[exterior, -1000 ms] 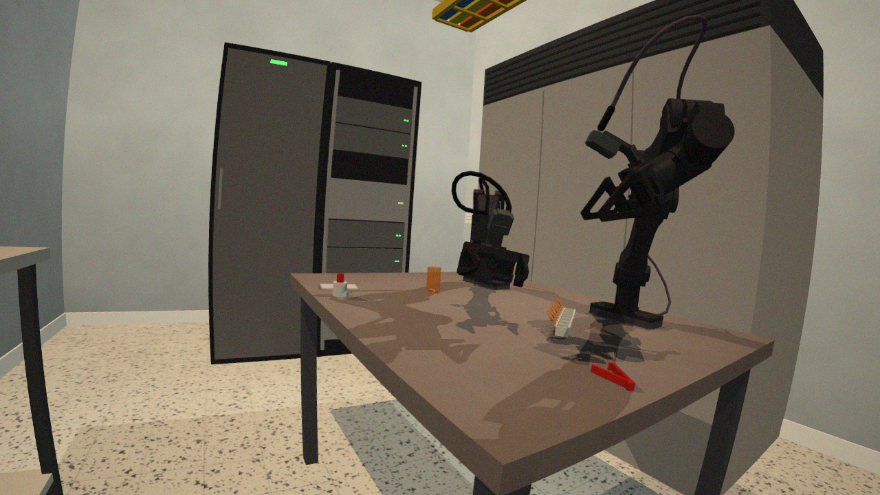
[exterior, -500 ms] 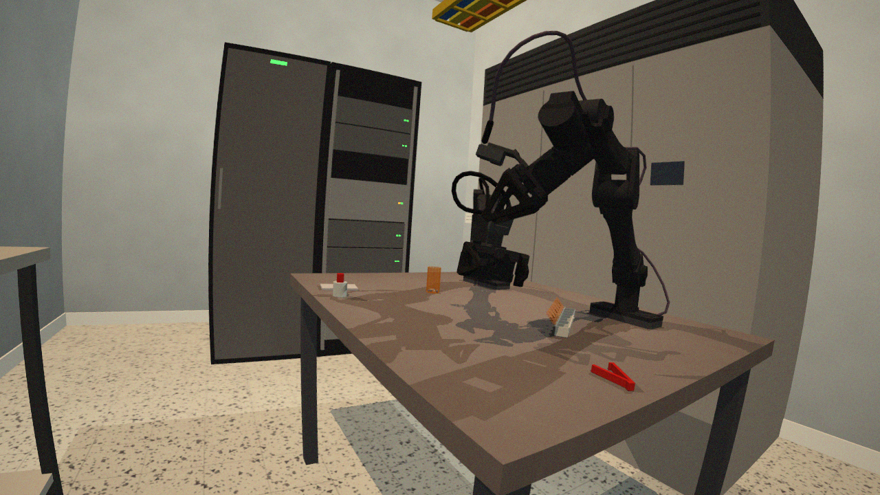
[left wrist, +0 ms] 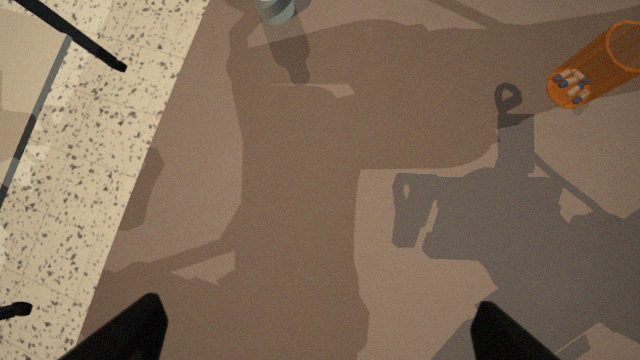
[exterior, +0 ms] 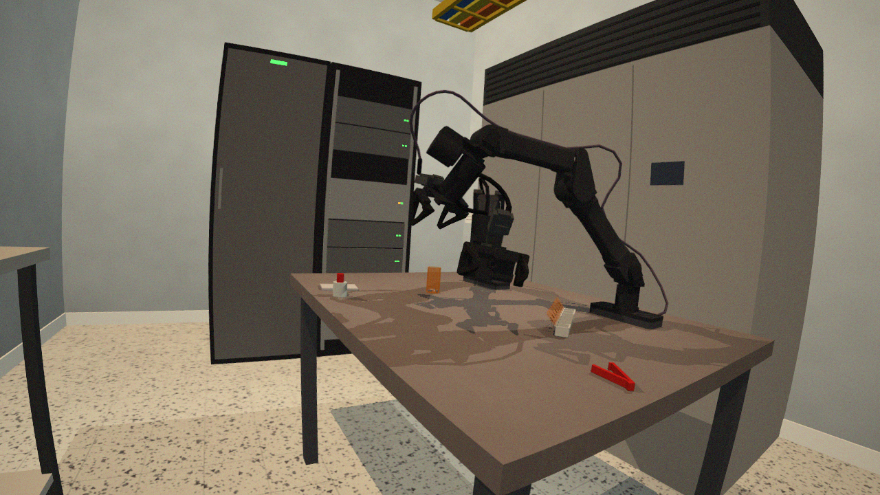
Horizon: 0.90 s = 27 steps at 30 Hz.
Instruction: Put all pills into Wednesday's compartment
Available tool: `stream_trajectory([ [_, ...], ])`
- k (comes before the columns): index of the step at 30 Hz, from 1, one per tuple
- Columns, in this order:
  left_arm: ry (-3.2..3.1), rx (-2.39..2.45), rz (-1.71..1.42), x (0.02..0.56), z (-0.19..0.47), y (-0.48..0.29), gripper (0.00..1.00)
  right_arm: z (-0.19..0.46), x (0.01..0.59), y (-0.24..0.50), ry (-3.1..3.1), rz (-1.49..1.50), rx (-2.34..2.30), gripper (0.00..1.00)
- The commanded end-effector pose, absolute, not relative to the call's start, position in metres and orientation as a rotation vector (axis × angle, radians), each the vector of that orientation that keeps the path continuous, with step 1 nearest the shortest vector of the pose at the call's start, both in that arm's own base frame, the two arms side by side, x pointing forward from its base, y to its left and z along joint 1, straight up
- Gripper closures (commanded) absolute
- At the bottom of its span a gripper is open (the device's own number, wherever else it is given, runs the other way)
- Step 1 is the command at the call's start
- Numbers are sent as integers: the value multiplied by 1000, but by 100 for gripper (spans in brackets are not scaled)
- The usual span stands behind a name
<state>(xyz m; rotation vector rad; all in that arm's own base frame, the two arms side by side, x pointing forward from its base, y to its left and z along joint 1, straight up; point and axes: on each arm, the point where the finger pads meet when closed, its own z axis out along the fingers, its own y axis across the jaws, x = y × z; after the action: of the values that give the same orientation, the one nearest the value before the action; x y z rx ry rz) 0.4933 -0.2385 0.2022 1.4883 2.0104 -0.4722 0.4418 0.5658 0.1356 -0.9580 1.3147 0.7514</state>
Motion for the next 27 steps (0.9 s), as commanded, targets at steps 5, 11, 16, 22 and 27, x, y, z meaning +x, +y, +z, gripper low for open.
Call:
stream_trajectory([
  [5, 1884, 1828, -536, 423, 167, -347, 0, 148, 442, 566, 1292, 753, -948, 0],
  [11, 1787, 2034, -593, 365, 142, -404, 0, 148, 442, 566, 1292, 753, -948, 0],
  [16, 1771, 2088, -611, 348, 131, -416, 0, 148, 442, 566, 1292, 753, -948, 0],
  [22, 1753, 2077, -616, 347, 137, -421, 0, 148, 442, 566, 1292, 753, -948, 0],
  [27, 1753, 2077, -616, 347, 137, -421, 0, 148, 442, 566, 1292, 753, -948, 0],
])
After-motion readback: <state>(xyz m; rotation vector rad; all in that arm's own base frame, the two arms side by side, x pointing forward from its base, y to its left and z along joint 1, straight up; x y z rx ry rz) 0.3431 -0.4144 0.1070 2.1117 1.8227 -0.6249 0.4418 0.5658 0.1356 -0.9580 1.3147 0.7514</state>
